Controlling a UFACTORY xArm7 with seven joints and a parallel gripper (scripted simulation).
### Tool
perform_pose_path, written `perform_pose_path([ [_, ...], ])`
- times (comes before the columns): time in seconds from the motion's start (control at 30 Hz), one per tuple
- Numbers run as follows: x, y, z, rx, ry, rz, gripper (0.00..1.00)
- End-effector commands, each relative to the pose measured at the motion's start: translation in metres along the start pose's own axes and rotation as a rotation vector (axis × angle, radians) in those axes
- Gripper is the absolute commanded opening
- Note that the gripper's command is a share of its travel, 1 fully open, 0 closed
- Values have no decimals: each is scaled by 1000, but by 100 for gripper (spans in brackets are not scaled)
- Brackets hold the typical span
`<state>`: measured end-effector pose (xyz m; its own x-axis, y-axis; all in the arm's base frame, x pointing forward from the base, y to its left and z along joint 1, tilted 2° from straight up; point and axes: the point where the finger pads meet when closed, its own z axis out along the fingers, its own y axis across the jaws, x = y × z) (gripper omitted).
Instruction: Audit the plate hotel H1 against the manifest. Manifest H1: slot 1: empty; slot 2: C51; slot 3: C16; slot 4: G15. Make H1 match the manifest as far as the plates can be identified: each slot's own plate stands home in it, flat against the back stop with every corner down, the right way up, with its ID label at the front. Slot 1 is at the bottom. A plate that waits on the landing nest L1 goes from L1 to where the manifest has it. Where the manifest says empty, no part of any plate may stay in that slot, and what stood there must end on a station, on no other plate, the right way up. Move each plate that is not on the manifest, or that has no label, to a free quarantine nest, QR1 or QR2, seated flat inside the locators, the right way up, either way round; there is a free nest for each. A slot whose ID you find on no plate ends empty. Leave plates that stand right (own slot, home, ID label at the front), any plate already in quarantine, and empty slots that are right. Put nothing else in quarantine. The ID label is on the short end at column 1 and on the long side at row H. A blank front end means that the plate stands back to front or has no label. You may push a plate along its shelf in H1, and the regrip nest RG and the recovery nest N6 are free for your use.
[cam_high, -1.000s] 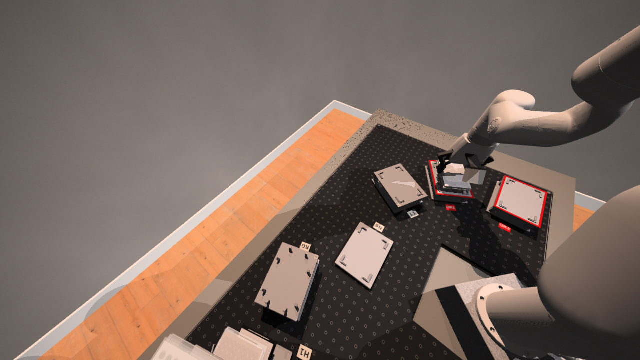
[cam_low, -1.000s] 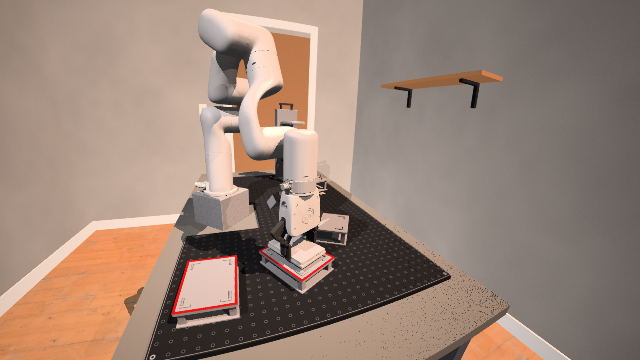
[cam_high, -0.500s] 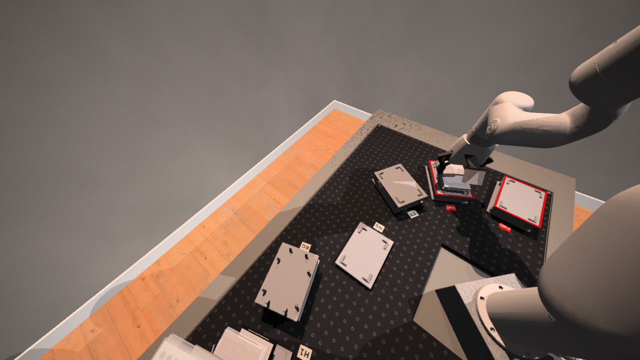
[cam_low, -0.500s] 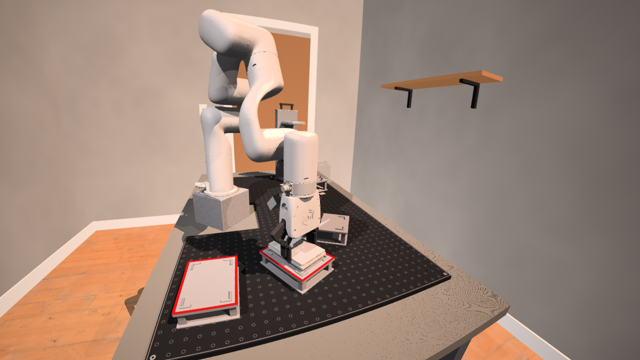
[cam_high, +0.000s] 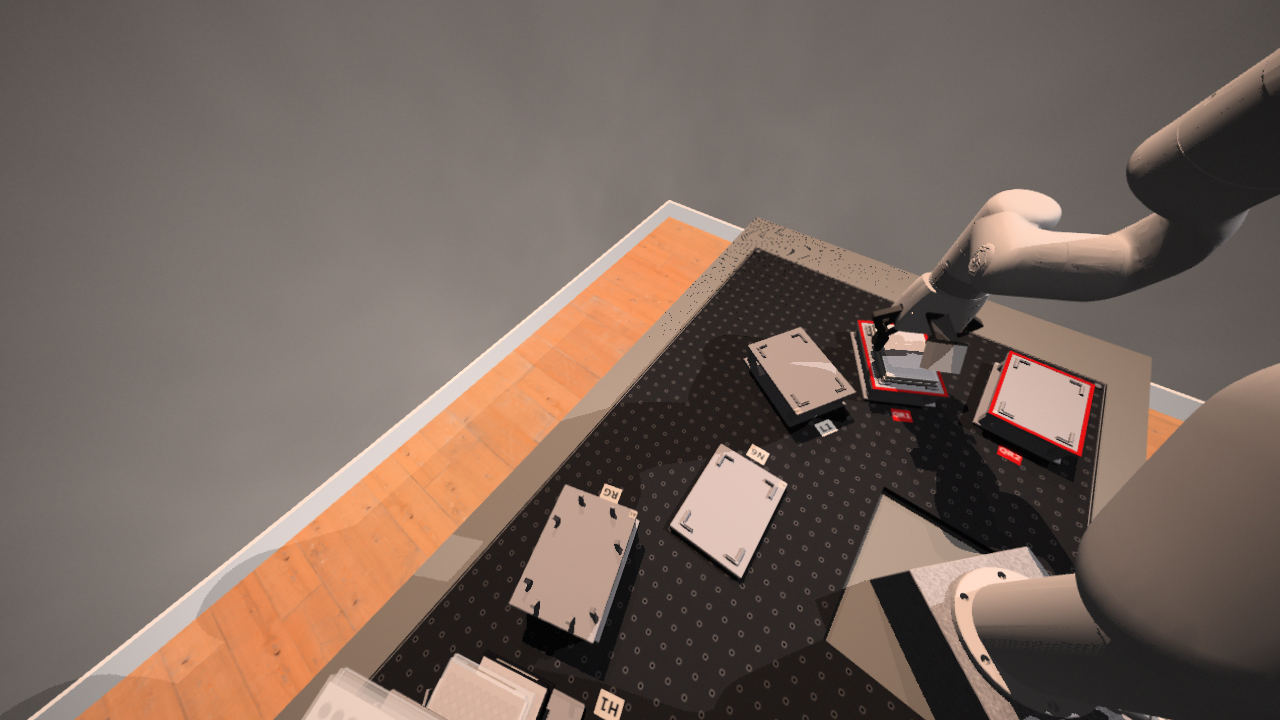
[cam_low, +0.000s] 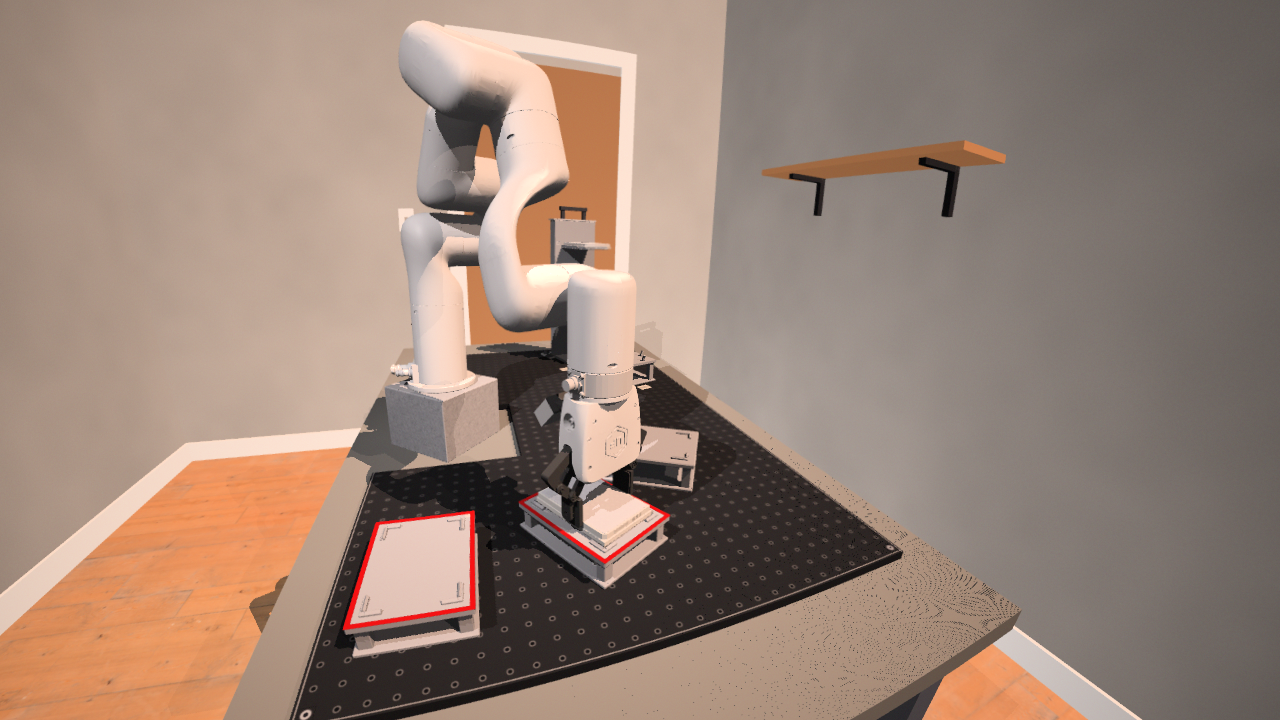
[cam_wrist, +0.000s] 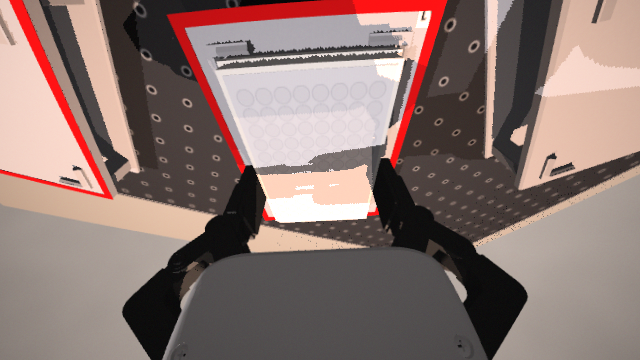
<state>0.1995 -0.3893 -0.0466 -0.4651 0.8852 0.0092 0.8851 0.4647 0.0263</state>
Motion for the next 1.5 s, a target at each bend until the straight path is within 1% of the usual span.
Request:
perform_pose_path([
  [0.0, -2, 0, 0, 0, -4, 0, 0],
  [0.57, -2, 0, 0, 0, -4, 0, 0],
  [0.6, -2, 0, 1, 0, -4, 0, 100],
  [1.47, -2, 0, 1, 0, -4, 0, 100],
])
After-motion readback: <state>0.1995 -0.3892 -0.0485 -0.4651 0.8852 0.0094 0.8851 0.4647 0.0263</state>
